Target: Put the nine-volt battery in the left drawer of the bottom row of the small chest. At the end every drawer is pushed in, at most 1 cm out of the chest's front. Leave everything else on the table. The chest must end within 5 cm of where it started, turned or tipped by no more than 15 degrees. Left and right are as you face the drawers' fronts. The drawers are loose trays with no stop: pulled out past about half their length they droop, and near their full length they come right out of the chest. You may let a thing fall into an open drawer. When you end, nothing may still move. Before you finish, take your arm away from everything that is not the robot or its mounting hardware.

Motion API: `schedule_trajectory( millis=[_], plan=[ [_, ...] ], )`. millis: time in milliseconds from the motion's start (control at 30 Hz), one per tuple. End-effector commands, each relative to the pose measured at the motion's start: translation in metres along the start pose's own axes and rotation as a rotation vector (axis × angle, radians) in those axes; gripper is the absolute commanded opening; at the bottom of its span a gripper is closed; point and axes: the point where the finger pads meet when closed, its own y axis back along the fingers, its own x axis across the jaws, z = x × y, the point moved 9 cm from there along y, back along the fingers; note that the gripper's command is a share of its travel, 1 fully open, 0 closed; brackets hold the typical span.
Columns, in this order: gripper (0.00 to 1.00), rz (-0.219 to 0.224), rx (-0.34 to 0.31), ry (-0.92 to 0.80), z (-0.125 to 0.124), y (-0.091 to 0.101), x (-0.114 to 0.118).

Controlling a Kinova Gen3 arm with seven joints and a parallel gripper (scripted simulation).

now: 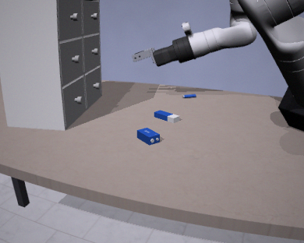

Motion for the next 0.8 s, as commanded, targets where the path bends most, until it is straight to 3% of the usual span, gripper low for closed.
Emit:
schedule_trajectory(
  millis=[0,767],
  plan=[
    [0.67,0.005,0.008,0.012,-0.0022,0.0005,0.0021],
    [0.67,0.005,0.008,0.008,-0.0017,0.0001,0.0001]
  ],
)
